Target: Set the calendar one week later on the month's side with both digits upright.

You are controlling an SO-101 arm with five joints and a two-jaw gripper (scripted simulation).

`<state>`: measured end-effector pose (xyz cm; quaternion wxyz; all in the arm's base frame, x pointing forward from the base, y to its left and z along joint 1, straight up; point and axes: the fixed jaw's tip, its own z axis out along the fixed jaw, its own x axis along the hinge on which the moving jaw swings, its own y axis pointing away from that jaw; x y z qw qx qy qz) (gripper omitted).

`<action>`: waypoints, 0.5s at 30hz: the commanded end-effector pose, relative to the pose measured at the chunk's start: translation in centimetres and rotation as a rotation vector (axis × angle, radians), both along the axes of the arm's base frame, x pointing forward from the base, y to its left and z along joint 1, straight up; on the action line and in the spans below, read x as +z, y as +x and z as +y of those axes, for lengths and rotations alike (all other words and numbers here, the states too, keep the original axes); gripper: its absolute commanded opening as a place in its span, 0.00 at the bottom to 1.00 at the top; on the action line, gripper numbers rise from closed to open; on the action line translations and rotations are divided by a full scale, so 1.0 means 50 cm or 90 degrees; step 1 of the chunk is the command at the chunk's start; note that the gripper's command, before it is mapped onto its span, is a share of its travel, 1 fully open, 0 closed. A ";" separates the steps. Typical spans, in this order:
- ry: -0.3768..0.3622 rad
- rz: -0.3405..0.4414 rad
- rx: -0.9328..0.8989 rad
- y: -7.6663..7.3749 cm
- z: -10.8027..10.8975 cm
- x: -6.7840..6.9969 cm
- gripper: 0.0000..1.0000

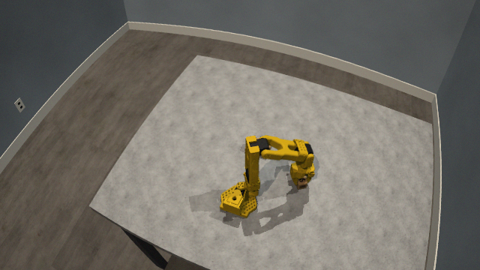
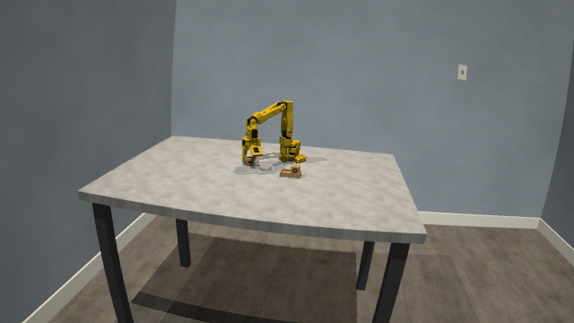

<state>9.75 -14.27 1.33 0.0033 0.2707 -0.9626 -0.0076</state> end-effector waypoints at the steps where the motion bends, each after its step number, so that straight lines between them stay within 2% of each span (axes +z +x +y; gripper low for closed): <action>1: -0.017 -0.013 0.000 0.010 -0.009 0.010 0.13; 8: -0.017 -0.013 0.000 0.010 -0.009 0.010 0.01; 15: -0.017 -0.013 0.000 0.010 -0.009 0.010 0.00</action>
